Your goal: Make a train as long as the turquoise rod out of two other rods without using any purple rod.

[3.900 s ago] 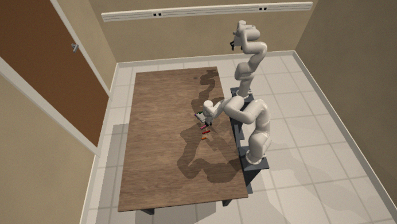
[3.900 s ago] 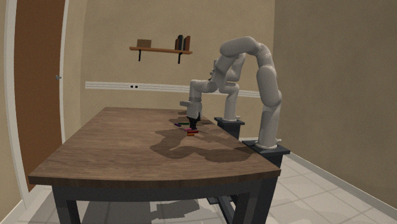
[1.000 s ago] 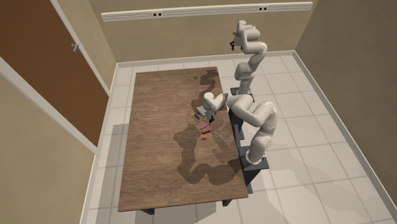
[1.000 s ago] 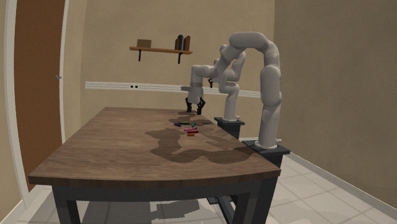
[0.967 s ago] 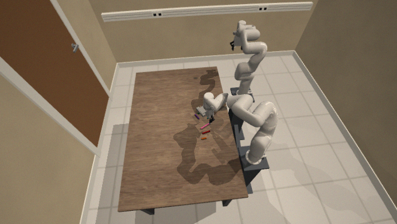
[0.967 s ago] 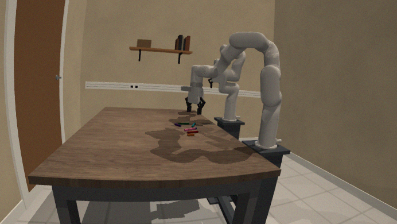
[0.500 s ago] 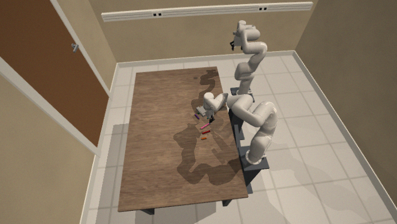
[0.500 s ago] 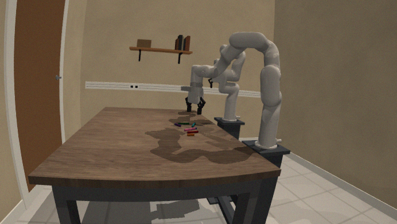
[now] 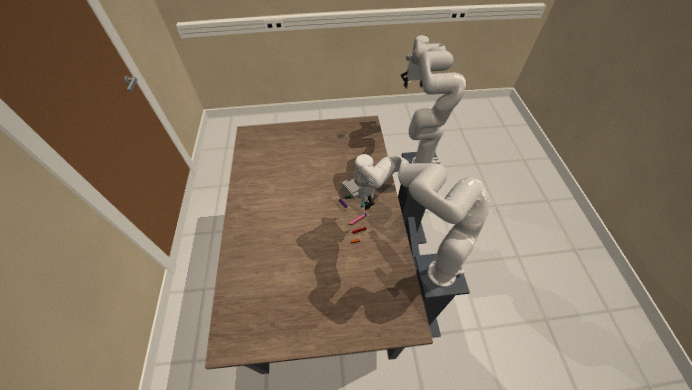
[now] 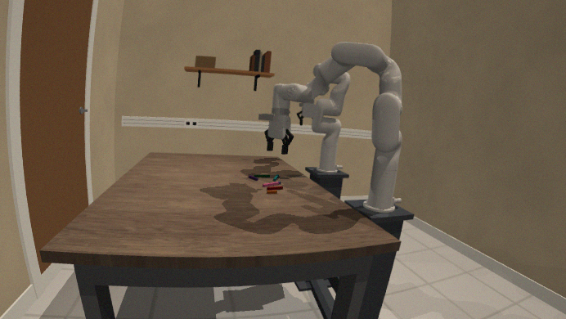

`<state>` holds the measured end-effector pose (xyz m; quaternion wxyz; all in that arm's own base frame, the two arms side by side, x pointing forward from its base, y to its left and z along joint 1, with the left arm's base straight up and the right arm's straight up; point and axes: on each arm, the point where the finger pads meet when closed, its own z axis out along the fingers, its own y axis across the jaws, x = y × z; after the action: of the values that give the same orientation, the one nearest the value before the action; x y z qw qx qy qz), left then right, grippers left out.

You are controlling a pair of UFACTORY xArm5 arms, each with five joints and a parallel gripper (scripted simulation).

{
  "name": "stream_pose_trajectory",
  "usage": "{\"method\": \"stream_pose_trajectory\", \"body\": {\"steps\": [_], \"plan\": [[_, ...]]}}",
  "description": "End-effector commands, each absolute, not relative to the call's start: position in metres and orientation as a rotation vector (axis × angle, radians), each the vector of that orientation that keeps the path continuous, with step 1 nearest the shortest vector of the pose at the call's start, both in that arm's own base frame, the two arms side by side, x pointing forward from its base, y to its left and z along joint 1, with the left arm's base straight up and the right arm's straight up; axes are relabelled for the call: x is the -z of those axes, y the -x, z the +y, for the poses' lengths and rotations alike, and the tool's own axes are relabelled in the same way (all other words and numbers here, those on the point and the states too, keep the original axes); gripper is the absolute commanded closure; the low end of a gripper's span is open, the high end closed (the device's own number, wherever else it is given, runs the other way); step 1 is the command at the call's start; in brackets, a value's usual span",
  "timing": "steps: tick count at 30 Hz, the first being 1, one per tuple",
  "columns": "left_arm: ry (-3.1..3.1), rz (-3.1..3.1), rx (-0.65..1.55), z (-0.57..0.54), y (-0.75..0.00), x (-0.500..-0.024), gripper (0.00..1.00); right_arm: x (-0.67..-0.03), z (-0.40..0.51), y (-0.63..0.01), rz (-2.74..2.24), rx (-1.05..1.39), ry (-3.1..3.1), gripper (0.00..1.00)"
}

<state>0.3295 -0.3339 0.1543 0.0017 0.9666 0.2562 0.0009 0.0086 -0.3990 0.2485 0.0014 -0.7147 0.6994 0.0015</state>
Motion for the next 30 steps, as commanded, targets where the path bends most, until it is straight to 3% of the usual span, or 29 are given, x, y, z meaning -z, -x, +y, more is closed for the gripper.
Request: {"method": "stream_pose_trajectory", "body": {"steps": [1, 10, 30], "plan": [[-3.033, 0.804, -0.004, -0.334, -0.330, -0.170, 0.00, -0.250, -0.400, -0.009, 2.197, 0.000, 2.245, 0.00], [-3.033, 0.804, -0.004, -0.334, -0.330, -0.200, 0.00, -0.250, -0.400, -0.009, 2.197, 0.000, 2.245, 0.00], [-3.033, 0.804, -0.004, -0.334, -0.330, -0.202, 0.00, -0.250, -0.400, -0.009, 2.197, 0.000, 2.245, 0.00]]}}
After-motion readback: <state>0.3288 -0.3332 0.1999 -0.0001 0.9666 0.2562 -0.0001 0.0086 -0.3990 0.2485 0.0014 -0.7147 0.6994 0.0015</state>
